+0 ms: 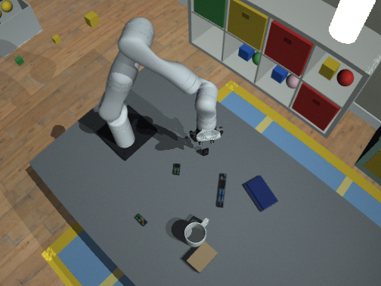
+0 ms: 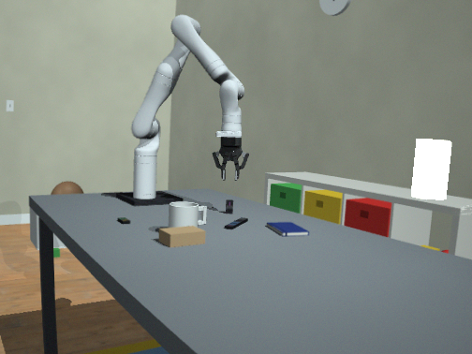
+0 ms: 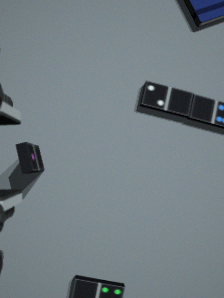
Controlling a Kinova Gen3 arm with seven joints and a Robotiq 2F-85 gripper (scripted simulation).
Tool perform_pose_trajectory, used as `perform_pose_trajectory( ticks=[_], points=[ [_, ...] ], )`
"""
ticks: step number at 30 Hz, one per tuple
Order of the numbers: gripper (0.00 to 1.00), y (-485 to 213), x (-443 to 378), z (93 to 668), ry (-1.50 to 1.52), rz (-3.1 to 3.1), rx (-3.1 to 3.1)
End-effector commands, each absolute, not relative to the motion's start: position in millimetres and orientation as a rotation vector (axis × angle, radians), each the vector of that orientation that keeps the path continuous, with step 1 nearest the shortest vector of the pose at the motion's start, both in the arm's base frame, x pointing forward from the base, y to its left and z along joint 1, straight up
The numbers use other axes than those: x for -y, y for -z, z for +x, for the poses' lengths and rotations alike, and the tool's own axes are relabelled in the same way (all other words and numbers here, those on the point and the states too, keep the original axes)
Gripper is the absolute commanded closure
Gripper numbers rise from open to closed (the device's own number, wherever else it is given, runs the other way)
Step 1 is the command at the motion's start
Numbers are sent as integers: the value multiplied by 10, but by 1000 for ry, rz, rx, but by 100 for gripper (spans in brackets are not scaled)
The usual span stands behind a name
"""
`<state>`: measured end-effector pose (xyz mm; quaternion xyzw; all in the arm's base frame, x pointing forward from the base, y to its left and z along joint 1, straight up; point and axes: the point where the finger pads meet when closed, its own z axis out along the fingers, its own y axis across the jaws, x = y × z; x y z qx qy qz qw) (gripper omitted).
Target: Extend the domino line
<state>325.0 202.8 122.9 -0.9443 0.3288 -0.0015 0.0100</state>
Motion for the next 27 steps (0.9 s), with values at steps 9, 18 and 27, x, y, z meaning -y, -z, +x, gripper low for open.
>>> perform_pose_trajectory(
  ticks=[9, 18, 27],
  points=[
    [53, -1207, -1954, 3284, -116, -2924, -1060],
    [53, -1210, -1950, 3293, -178, -2907, -1063],
    [53, -1213, -1949, 3297, -204, -2899, -1063]
  ],
)
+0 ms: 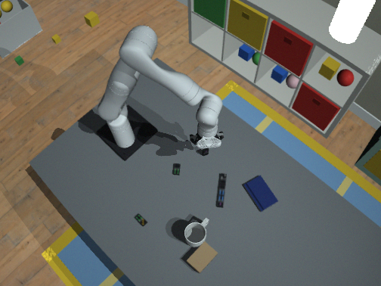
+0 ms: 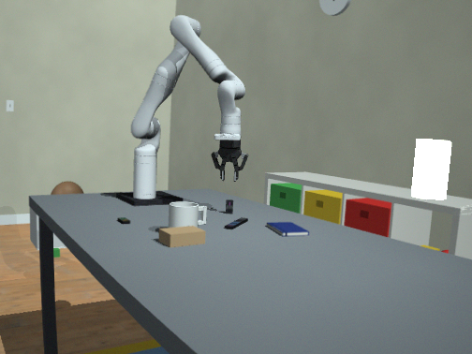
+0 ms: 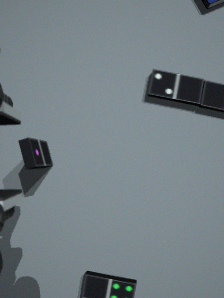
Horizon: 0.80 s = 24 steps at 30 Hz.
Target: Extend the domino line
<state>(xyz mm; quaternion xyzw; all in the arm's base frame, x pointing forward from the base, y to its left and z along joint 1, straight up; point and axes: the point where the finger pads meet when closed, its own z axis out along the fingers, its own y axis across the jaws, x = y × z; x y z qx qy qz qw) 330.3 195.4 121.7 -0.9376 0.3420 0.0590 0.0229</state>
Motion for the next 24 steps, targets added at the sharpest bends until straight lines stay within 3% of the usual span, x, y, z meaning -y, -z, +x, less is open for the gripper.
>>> perform_pose_trajectory(
  ticks=[1, 24],
  points=[
    [53, -1213, -1949, 3298, -206, -2899, -1063],
    [53, -1215, -1949, 3300, -217, -2895, -1063]
  ],
)
